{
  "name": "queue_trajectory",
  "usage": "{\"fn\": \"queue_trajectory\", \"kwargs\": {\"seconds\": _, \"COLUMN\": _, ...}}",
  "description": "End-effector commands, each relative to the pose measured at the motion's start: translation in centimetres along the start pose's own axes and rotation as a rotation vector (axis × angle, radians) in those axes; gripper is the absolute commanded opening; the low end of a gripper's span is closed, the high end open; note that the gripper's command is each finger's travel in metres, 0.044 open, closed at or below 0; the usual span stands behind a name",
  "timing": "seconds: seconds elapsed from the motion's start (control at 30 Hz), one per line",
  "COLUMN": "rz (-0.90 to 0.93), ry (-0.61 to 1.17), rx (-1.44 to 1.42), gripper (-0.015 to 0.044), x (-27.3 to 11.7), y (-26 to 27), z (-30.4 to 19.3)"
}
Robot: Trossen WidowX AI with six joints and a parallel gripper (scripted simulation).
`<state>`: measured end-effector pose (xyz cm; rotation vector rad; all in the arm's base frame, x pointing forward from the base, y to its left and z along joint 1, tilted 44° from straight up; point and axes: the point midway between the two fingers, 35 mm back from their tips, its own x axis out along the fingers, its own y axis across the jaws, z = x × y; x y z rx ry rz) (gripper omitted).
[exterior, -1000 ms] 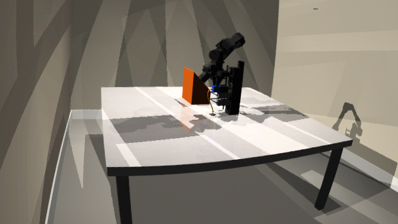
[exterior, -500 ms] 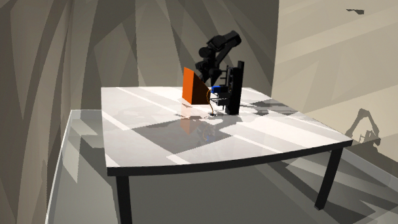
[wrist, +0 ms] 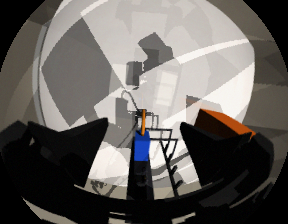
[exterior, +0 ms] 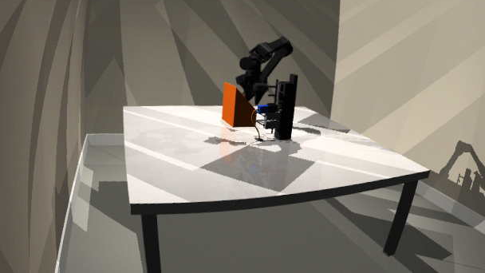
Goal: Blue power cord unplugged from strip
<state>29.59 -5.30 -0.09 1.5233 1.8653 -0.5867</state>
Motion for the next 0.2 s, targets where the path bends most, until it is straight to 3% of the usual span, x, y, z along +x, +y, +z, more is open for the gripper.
{"fn": "queue_trajectory", "kwargs": {"seconds": 0.0, "rz": -0.006, "ry": -0.002, "rx": -0.003, "gripper": 0.044, "x": 0.01, "y": -0.07, "z": 0.02}}
{"fn": "queue_trajectory", "kwargs": {"seconds": 0.17, "rz": -0.006, "ry": -0.002, "rx": -0.003, "gripper": 0.044, "x": 0.01, "y": -0.07, "z": 0.02}}
